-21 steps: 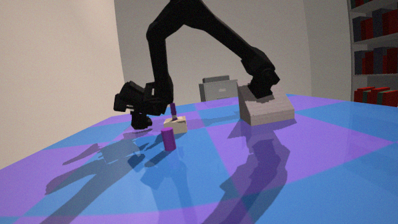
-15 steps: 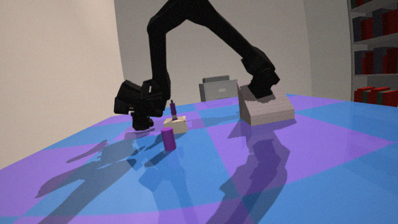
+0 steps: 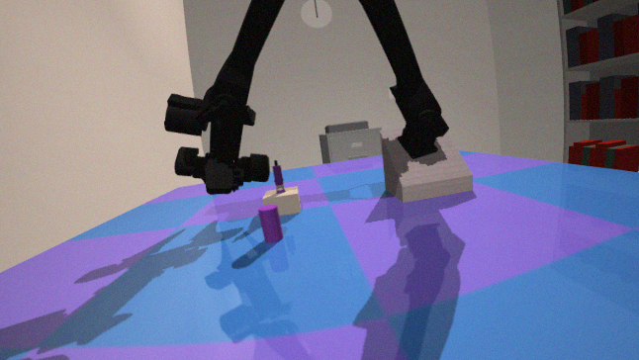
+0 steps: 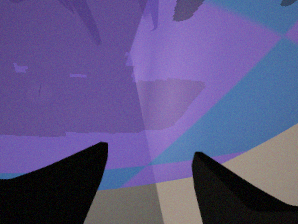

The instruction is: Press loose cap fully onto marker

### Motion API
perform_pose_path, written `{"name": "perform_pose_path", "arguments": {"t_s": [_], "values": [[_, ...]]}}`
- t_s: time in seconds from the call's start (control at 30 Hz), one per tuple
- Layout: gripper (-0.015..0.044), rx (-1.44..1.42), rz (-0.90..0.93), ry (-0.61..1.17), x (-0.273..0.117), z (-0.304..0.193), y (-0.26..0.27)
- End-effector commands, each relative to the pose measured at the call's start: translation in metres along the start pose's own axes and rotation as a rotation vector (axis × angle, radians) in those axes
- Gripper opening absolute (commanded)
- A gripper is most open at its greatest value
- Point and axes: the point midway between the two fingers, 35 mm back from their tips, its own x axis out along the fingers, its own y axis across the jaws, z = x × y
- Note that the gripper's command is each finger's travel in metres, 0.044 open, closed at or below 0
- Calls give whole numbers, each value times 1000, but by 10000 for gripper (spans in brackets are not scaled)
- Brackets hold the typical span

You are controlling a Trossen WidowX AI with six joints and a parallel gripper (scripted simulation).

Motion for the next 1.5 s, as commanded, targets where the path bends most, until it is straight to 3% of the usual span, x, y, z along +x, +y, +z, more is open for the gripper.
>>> {"name": "perform_pose_path", "arguments": {"t_s": [0.0,0.5,0.77,0.9,1.47], "values": [[245,158,177,-257,-66,33,18],[245,475,478,-622,-197,87,45],[245,475,478,-622,-197,90,41],[245,475,478,-624,-174,110,49],[245,475,477,-624,-154,128,57]]}}
